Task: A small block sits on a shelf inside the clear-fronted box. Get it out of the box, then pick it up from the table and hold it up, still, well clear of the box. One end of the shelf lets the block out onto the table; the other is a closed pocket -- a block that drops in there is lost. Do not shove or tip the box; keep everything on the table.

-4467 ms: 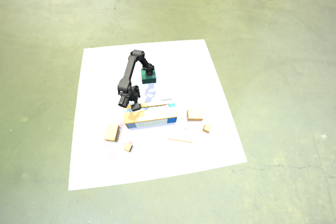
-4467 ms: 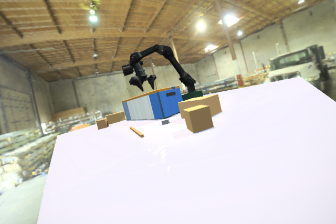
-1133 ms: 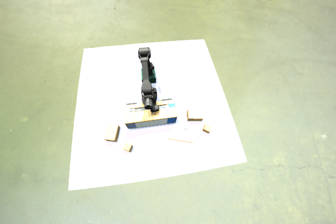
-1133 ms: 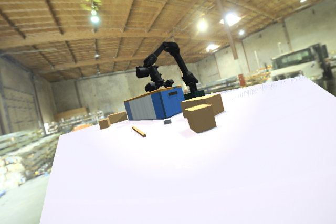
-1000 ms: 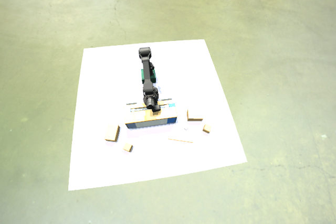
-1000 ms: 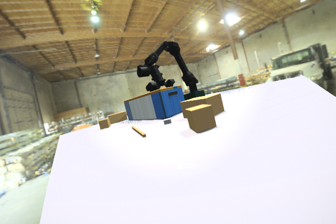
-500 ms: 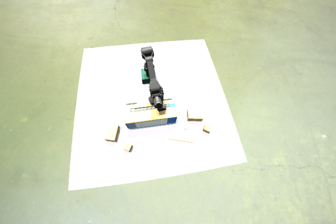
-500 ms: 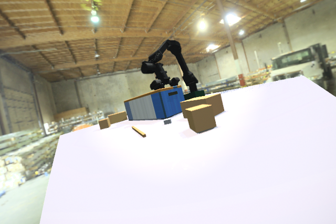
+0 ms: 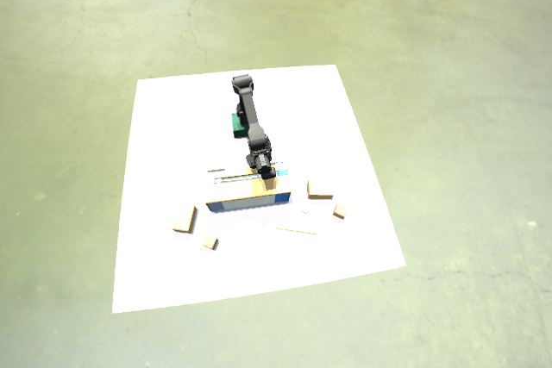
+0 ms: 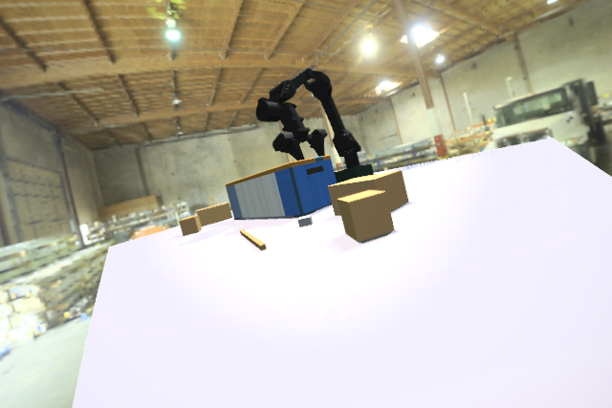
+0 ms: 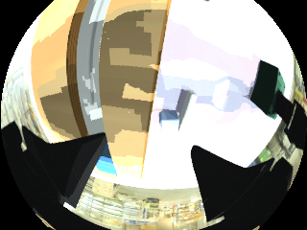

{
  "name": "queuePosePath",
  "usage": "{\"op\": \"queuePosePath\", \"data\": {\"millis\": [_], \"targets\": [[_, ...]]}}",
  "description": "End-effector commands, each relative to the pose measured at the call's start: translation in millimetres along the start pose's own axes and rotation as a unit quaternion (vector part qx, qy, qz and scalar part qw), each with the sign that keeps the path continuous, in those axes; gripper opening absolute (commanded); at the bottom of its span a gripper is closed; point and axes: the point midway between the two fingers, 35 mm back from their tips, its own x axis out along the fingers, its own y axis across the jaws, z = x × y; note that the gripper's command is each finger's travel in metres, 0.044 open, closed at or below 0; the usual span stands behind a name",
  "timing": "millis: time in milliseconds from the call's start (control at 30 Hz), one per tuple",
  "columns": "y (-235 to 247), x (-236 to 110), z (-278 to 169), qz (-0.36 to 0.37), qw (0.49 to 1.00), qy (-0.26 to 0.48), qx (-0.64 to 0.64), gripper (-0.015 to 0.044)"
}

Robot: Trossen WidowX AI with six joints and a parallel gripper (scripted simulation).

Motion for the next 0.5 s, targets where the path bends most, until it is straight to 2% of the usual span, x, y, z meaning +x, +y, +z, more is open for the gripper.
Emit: {"op": "queuePosePath", "data": {"millis": [0,200,267,333,467], "targets": [[0.2,-27.2,-9.1,0.010,1.000,0.001,-0.002,0.0400],[1.3,-22.6,-7.5,0.011,1.000,0.001,-0.004,0.0400],[1.6,-23.2,-7.5,0.015,0.999,-0.001,-0.030,0.0348],[2.6,-25.0,-7.4,0.025,0.994,-0.009,-0.108,0.0295],[3.8,-28.5,-8.8,0.043,0.947,-0.038,-0.316,0.0285]]}}
